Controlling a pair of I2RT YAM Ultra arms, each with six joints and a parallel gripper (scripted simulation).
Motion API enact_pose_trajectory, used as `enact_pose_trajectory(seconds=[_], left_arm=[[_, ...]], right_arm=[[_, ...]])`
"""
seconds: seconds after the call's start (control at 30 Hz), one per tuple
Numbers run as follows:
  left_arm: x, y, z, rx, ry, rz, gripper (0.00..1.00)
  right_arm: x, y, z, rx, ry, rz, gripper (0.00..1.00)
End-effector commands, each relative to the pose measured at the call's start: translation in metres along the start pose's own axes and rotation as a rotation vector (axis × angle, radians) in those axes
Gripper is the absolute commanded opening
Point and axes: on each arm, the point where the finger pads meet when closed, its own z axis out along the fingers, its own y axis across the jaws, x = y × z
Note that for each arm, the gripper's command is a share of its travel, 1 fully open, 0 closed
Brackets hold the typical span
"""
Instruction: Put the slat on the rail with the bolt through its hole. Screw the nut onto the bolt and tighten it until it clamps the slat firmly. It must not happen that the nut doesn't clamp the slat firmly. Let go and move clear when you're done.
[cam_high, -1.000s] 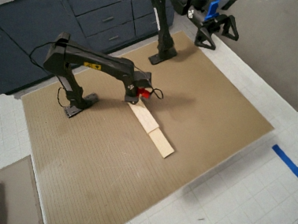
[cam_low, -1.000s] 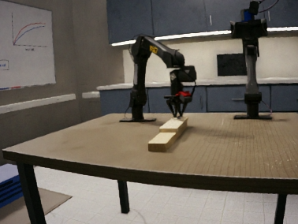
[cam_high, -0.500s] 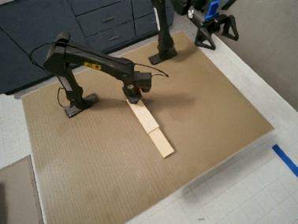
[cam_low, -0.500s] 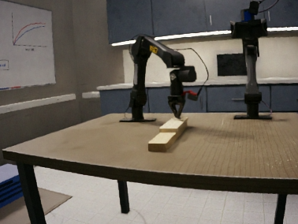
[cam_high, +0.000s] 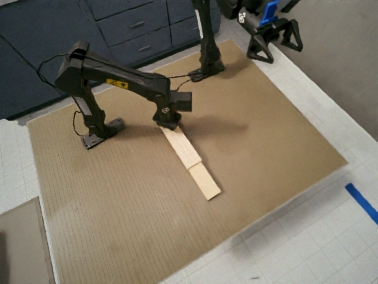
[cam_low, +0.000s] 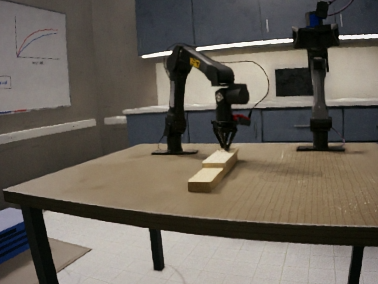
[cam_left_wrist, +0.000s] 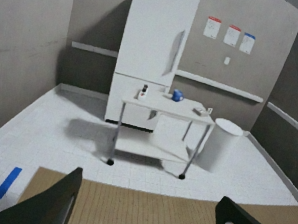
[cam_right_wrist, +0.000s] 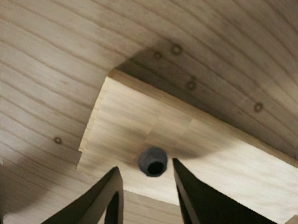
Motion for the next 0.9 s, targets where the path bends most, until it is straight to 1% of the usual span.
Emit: enact_pose_trajectory(seconds=[0.0,0.87], left_arm=[[-0.0046,0.0000,-0.0010,0.000,-0.012,0.000,1.00],[-0.0046,0.0000,-0.0010,0.000,-0.012,0.000,1.00]], right_arm=[[-0.0042,-0.0055,-0.0081,0.001,-0.025,-0.093,0.34],[-0.0042,-0.0053,-0.0047,0.002,-0.026,-0.089,0.34]])
